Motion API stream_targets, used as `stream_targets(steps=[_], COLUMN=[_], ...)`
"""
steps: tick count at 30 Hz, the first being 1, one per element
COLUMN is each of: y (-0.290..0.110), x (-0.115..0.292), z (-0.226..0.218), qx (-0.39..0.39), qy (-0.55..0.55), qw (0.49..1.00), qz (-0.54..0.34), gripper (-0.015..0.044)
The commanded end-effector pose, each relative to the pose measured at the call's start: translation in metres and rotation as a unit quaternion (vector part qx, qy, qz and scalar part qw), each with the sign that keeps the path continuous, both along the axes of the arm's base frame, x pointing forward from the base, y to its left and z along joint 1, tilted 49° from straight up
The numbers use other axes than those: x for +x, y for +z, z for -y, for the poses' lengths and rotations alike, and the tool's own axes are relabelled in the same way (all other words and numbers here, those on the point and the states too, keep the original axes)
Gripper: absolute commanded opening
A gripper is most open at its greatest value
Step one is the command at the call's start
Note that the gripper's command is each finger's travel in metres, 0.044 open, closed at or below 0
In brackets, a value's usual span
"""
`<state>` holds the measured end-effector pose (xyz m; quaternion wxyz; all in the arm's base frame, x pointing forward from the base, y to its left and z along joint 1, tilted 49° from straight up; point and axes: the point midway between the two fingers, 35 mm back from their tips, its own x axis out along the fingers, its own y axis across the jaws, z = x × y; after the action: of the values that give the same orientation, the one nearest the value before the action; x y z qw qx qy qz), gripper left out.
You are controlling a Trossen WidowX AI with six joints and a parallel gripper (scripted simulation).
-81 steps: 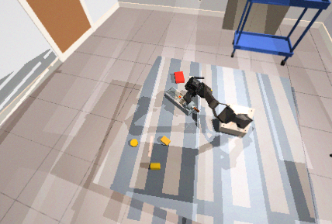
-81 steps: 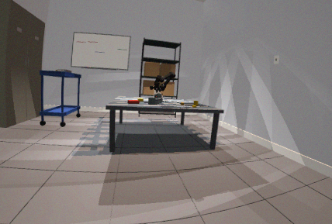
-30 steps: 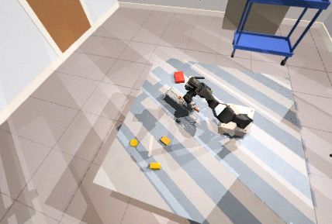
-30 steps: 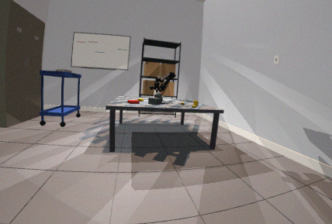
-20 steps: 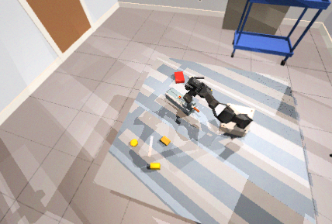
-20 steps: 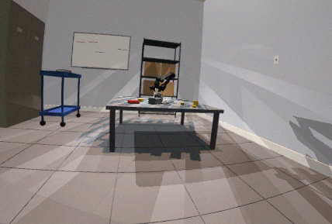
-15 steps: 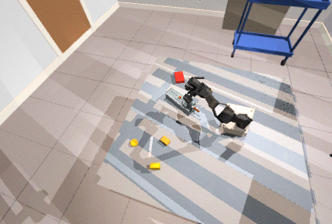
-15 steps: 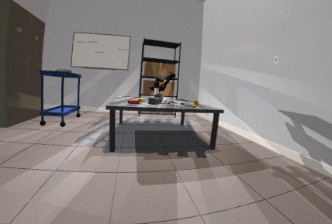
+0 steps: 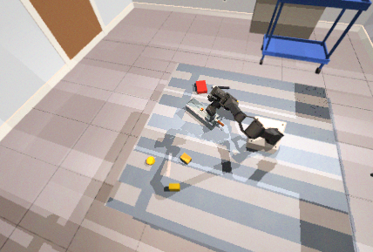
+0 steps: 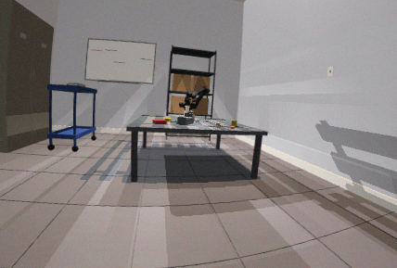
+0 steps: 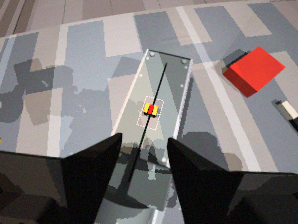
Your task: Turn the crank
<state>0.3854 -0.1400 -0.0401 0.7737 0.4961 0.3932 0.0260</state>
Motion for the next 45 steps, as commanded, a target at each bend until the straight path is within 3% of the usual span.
stream_targets(steps=[1, 6, 23, 40, 41, 45], y=[0.0, 0.0, 0.0001, 0.0001, 0.0001, 0.0001], x=[0.0, 0.0, 0.0, 0.0, 0.0, 0.0], z=[0.0, 0.0, -0.0001, -0.0001, -0.0001, -0.0001], qx=[0.0, 0.0, 0.0, 0.0, 0.0, 0.0], qy=[0.0, 0.0, 0.0, 0.0, 0.0, 0.0], qw=[1.0, 1.0, 1.0, 1.0, 1.0, 1.0], qz=[0.0, 0.0, 0.0, 0.0, 0.0, 0.0], gripper=[0.0125, 0.0, 0.0, 0.044, 0.044, 0.0335])
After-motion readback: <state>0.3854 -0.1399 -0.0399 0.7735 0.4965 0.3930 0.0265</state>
